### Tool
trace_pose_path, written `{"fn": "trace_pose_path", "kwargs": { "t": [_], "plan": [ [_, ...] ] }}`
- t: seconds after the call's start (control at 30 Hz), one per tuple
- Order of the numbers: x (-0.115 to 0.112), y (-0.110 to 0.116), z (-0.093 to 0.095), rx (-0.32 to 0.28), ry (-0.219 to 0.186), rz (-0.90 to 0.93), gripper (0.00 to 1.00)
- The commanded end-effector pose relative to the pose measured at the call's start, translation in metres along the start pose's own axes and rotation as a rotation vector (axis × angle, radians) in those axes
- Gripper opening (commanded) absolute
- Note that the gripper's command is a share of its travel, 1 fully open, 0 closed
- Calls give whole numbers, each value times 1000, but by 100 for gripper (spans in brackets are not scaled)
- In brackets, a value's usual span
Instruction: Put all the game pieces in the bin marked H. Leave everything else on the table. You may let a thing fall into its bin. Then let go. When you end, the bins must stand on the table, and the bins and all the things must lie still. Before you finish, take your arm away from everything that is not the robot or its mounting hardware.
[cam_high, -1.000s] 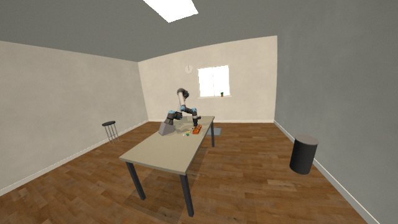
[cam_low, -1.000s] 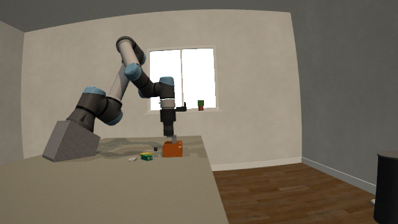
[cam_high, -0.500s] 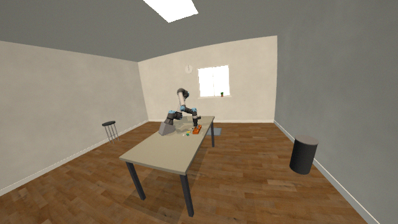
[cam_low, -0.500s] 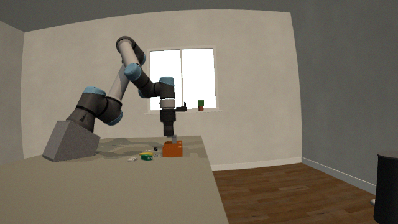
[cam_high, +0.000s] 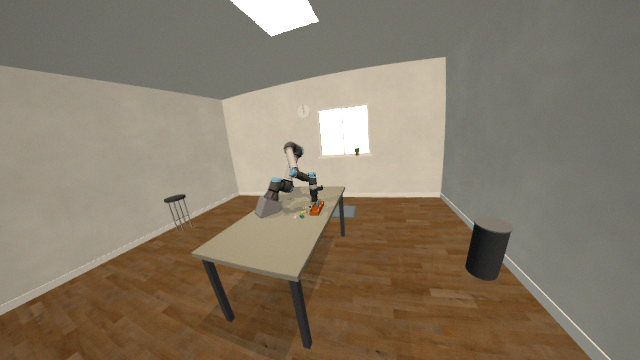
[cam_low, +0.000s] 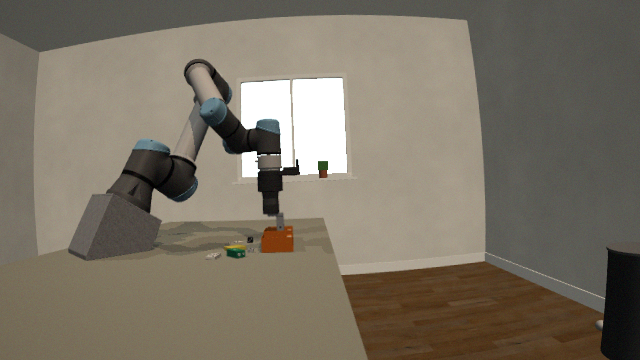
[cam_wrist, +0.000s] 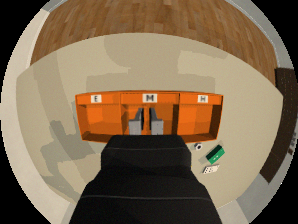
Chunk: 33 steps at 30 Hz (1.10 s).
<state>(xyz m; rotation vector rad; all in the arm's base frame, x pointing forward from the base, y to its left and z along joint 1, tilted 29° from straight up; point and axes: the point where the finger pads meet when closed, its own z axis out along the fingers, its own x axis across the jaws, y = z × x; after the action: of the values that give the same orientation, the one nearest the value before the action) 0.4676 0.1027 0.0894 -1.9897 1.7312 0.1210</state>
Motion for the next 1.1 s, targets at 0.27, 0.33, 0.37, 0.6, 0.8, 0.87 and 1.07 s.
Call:
{"fn": "trace_pose_path", "kwargs": {
  "t": [0.27, 0.33, 0.37, 0.6, 0.8, 0.87, 1.07],
  "plan": [
    [0, 0, -15, 1, 0, -1, 31],
    [0, 0, -20, 1, 0, -1, 31],
    [0, 0, -24, 1, 0, -1, 31],
    [0, 0, -47, 1, 0, -1, 31],
    [0, 0, -47, 1, 0, -1, 31],
    [-10, -1, -47, 1, 0, -1, 31],
    [-40, -1, -47, 1, 0, -1, 31]
  ]
}}
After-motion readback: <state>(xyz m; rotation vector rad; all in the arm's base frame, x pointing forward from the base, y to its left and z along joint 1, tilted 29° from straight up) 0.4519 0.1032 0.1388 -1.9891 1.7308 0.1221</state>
